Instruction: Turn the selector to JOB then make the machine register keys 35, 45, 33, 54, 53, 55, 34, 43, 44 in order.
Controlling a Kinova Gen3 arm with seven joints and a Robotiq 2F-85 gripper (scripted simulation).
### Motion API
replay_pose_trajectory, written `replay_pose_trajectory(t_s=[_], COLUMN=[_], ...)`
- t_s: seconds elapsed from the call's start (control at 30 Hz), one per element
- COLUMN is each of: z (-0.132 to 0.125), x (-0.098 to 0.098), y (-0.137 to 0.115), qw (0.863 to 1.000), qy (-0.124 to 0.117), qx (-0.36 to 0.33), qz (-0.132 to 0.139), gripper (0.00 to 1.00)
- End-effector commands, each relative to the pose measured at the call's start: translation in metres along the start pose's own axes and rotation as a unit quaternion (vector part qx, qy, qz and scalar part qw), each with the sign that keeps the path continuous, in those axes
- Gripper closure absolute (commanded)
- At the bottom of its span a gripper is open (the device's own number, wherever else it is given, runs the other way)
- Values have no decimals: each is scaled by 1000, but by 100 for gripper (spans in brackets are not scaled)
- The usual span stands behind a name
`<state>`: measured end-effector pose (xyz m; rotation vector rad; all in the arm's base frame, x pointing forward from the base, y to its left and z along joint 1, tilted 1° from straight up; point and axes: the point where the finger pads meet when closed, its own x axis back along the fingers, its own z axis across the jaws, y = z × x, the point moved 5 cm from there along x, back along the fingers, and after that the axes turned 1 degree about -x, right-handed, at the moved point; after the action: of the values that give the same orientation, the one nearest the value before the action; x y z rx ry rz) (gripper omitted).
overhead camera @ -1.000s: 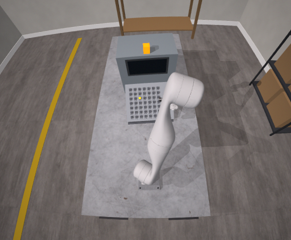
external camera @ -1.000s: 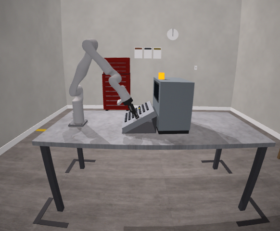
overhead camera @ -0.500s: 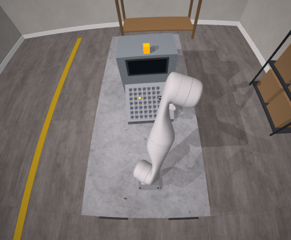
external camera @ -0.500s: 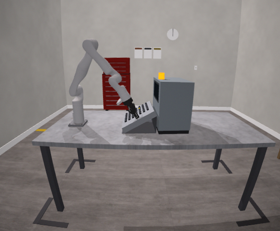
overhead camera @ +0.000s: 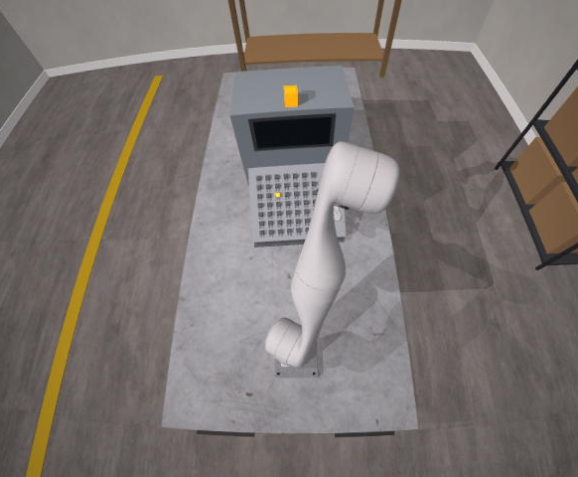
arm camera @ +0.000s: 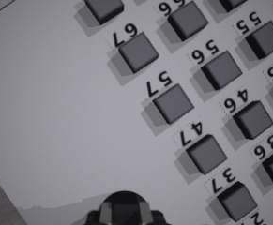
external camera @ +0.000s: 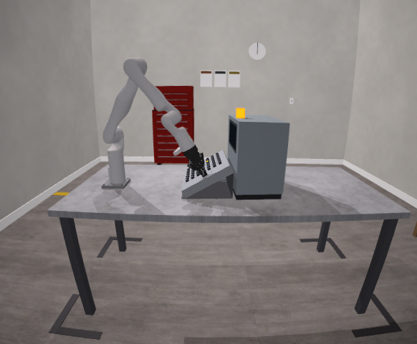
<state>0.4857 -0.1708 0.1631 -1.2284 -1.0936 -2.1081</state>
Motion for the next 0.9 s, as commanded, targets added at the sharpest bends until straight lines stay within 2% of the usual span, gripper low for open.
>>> replay_pose_trajectory(t_s=[0.0,0.13,0.3,0.6,0.7,0.87], z=[1,0,1,2,1,2], x=[0,0,0,0,0,0], y=[2,3,2,1,2,1], qw=[998,997,986,955,953,930], qy=[-3,-4,-2,-2,-3,-2], qx=[-56,-81,-167,-297,-304,-368], qz=[-3,-4,-2,-1,-3,-1], gripper=[90,90,90,90,90,90])
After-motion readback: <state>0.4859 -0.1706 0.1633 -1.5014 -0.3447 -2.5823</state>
